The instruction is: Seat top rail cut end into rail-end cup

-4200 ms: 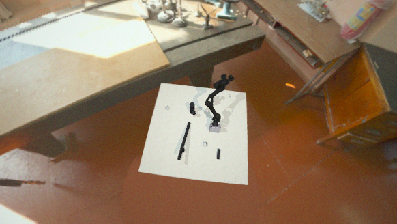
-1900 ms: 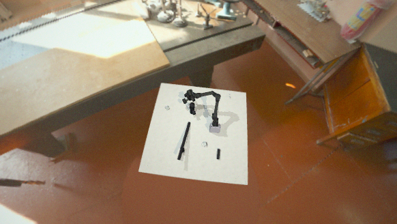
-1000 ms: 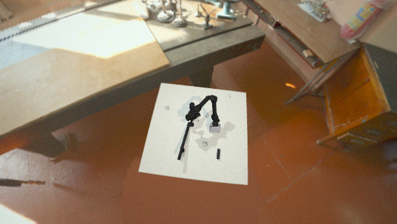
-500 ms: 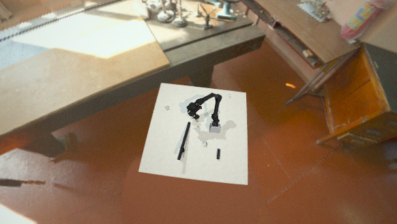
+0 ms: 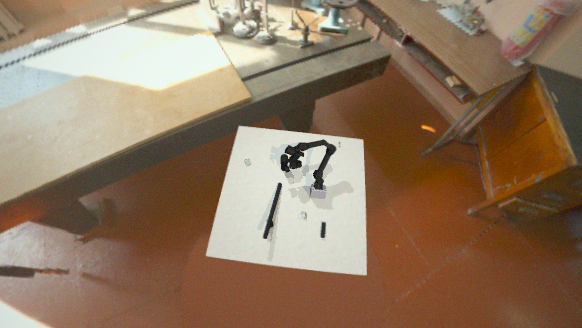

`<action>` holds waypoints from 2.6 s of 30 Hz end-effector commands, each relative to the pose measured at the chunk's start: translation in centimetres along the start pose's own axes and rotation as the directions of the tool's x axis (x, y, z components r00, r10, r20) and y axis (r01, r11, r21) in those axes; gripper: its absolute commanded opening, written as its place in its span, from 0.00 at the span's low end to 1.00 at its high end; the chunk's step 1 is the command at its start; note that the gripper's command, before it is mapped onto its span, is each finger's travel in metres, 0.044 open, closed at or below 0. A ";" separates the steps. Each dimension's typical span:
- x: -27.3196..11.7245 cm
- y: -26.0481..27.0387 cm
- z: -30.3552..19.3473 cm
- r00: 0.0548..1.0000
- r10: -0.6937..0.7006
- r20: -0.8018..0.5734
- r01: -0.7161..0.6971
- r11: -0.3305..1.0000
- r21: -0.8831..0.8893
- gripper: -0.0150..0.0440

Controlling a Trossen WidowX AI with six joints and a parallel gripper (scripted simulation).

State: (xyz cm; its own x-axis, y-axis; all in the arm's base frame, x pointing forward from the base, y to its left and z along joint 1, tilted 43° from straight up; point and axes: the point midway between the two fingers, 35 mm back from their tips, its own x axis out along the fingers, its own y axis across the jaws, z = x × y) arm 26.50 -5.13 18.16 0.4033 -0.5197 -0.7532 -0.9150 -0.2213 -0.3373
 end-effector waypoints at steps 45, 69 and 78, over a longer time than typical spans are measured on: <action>7.3 4.9 -2.7 1.000 -0.014 0.026 0.022 0.937 -0.349 1.00; 10.8 5.2 -2.6 1.000 -0.015 0.023 0.022 0.937 -0.349 0.91; 10.8 5.2 -2.6 1.000 -0.015 0.023 0.022 0.937 -0.349 0.51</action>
State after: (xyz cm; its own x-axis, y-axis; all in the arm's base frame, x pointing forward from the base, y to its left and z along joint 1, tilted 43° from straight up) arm 26.06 -14.09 9.83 0.4142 -0.5002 -0.7604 -0.8538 -0.5031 -0.1341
